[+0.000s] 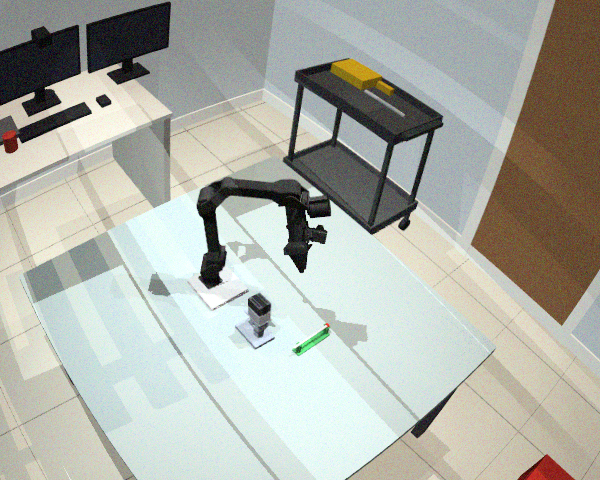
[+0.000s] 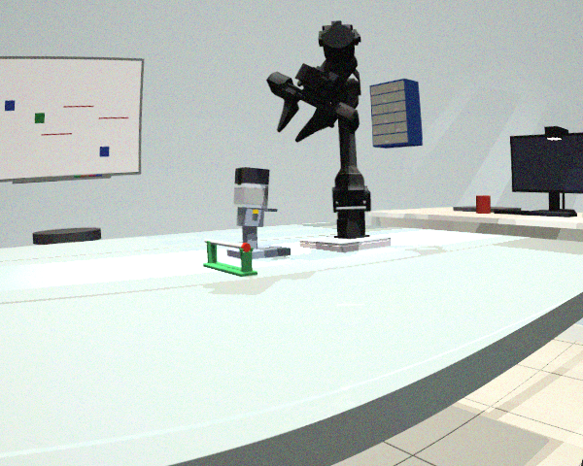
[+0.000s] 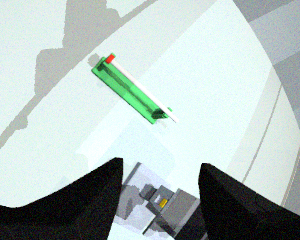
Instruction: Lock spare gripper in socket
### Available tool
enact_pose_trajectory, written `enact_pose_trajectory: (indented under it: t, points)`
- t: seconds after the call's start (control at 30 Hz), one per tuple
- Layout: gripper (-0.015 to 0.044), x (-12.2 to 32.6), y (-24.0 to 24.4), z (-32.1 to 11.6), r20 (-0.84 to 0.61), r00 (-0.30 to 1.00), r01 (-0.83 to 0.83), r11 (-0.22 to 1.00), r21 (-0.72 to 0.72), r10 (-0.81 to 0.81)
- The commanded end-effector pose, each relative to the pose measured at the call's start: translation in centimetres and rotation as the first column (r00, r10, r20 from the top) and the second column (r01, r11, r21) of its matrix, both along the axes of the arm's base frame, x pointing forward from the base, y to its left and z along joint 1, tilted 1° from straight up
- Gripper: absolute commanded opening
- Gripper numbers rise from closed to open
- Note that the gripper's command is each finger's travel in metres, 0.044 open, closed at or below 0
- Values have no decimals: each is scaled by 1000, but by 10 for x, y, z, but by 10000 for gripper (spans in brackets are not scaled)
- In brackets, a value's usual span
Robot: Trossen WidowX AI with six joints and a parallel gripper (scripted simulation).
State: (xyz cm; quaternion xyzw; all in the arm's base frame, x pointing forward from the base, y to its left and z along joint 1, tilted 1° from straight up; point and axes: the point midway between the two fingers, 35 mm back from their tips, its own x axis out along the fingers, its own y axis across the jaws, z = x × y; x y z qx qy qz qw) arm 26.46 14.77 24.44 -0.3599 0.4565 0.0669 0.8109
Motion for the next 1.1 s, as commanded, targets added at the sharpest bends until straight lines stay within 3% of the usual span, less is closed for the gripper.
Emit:
enact_pose_trajectory:
  t: [0.0, 0.2, 0.43, 0.83, 1.07]
  points:
    - [180, 54, -2, -17, -292, 935, -251, 958, -140, 203]
    - [180, 96, -15, -44, -519, 771, -490, 865, -113, 369]
    - [180, 131, -35, -76, -655, 545, -680, 733, 20, 523]
    - [180, 132, -37, -77, -659, 536, -686, 728, 26, 528]
    - [180, 136, -35, -107, -685, 509, -704, 710, 18, 522]
